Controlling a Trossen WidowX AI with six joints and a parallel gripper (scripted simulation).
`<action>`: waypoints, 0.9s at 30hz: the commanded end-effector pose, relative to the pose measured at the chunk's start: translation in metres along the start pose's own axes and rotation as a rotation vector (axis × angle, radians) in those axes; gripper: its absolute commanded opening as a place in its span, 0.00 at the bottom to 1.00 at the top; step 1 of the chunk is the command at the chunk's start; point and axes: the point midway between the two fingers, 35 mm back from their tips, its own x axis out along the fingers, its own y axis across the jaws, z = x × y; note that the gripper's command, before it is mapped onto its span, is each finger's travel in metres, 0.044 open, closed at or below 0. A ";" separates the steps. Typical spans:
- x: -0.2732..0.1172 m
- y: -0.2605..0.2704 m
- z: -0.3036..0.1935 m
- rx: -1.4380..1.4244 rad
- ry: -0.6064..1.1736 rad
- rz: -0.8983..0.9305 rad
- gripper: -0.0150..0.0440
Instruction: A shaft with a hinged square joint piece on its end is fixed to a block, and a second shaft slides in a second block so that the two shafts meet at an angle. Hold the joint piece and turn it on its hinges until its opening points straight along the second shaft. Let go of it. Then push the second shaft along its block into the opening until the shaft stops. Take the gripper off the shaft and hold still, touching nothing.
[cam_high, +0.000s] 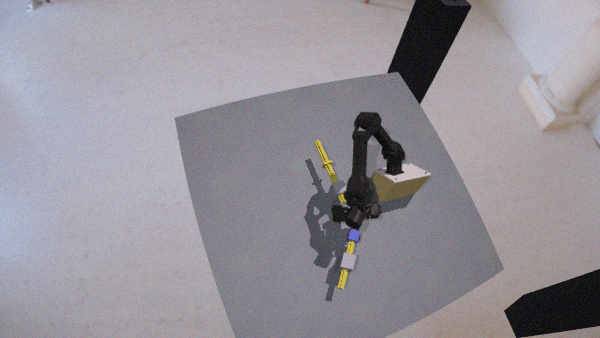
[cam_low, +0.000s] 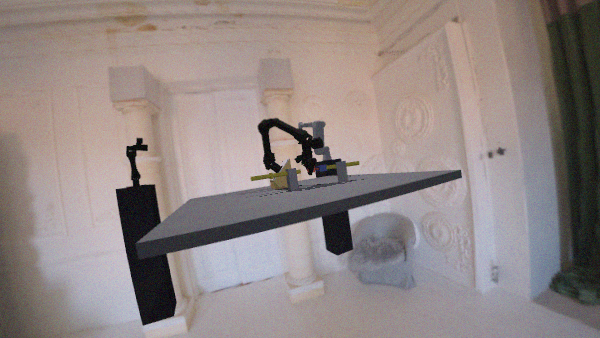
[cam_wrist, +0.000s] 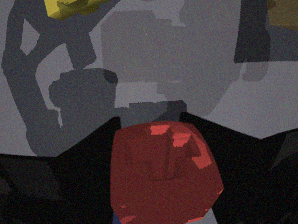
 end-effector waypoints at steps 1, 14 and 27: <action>0.002 0.003 0.000 -0.062 0.041 -0.003 0.25; 0.007 0.011 -0.001 -0.222 0.143 -0.014 0.25; 0.007 0.010 -0.001 -0.224 0.140 -0.012 0.25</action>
